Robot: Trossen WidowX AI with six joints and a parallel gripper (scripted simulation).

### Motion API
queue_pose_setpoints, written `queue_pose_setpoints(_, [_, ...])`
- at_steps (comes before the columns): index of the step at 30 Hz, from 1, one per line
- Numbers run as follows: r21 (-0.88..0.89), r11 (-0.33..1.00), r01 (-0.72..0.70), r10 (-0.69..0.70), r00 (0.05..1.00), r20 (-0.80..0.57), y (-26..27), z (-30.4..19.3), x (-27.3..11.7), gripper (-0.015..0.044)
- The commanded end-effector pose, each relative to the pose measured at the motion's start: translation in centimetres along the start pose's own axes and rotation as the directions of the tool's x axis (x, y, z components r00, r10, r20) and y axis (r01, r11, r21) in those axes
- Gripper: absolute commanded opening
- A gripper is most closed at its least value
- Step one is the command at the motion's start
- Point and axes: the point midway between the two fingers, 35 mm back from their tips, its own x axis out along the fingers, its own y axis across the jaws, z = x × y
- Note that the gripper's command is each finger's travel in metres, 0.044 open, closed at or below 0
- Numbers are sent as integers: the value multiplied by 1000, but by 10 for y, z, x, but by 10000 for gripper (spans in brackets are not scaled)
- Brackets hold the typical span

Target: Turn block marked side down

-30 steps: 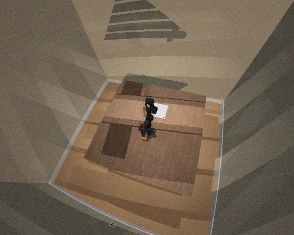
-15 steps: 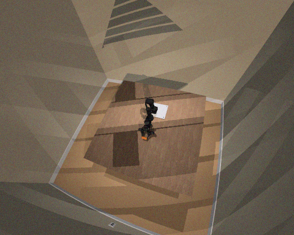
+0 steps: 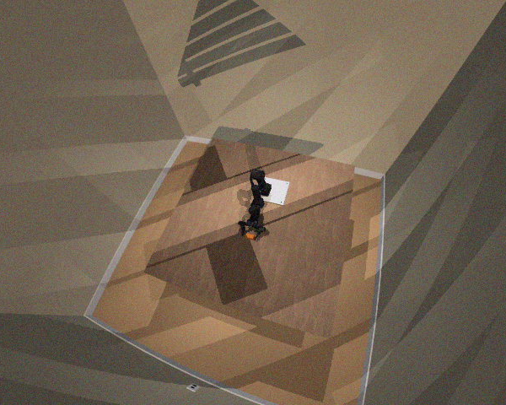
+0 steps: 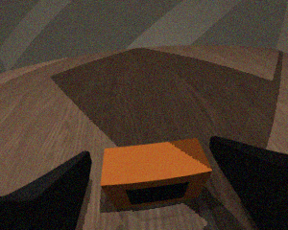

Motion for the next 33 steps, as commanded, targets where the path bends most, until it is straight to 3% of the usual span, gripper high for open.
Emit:
queue_pose_setpoints(1, [-5,1000,-5,5,1000,2,1,0,0,440])
queue_pose_setpoints(27, [-5,1000,-5,5,1000,2,1,0,0,440])
queue_pose_setpoints(33, [-3,1000,-6,6,987,-162,1,9,15,440])
